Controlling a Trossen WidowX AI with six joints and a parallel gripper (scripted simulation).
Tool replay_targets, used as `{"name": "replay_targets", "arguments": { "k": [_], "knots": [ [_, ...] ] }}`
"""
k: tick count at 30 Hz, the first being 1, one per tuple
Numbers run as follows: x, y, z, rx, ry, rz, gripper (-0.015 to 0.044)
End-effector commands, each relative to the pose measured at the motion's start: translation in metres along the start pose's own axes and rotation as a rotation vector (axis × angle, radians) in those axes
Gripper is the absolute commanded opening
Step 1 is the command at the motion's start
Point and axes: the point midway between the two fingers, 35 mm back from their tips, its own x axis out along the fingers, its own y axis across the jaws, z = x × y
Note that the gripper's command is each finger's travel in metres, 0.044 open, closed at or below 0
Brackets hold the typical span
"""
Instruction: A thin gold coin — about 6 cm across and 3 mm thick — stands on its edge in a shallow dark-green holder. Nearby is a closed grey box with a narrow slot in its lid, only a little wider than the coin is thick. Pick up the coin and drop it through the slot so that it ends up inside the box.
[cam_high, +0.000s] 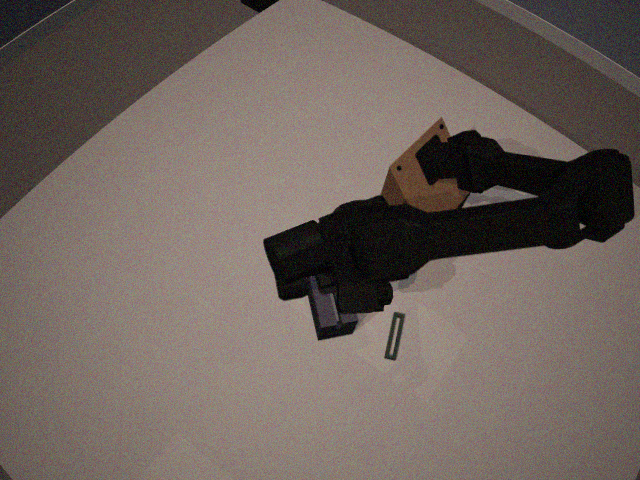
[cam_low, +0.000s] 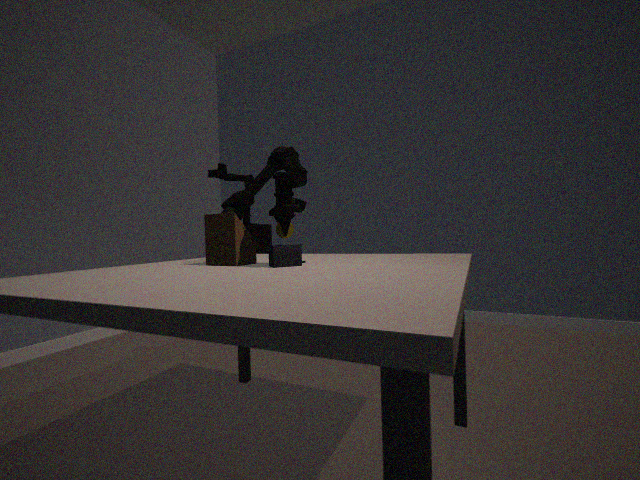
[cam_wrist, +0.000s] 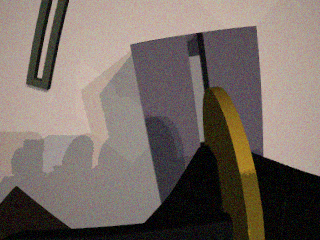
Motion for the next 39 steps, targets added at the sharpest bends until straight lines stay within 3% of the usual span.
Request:
{"name": "replay_targets", "arguments": {
  "k": [1,39],
  "knots": [
    [0.0001,0.0007,0.0002,0.004,0.0,0.0,0.0],
    [0.0076,-0.001,-0.0041,0.004,-0.002,-0.004,0.0]
  ]
}}
